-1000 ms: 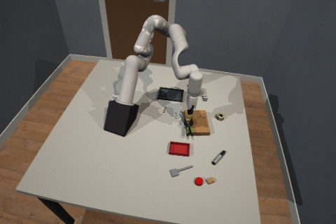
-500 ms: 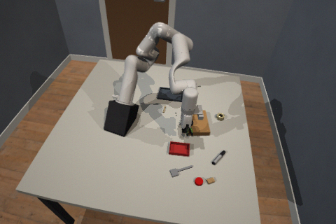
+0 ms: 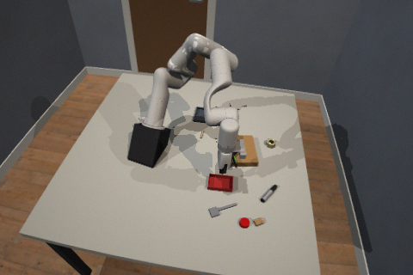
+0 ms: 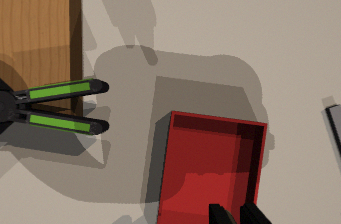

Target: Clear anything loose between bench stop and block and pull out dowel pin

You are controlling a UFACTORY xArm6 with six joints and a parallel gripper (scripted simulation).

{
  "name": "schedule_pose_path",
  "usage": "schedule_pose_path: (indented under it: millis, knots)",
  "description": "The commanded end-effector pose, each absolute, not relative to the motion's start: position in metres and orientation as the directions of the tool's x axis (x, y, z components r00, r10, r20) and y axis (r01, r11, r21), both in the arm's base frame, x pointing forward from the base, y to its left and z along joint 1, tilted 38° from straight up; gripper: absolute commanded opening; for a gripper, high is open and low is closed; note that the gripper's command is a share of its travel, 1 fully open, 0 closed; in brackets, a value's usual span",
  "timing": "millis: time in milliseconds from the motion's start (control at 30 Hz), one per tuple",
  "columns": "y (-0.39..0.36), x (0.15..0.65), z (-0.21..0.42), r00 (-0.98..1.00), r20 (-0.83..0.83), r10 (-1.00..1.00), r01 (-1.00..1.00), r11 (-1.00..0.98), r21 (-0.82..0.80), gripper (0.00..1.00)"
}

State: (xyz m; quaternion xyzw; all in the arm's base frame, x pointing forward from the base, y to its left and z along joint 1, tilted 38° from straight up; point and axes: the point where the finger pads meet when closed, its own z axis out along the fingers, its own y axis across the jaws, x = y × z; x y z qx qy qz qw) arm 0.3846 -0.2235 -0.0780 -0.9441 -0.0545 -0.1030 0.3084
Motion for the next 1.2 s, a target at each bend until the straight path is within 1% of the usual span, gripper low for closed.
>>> schedule_pose_path:
  millis: [0,1167]
  knots:
    - [-0.225,0.385,-0.078,0.973,0.23,0.038,0.166,-0.805,-0.569,0.0]
    - [-0.215,0.388,-0.091,0.973,0.23,0.038,0.166,-0.805,-0.569,0.0]
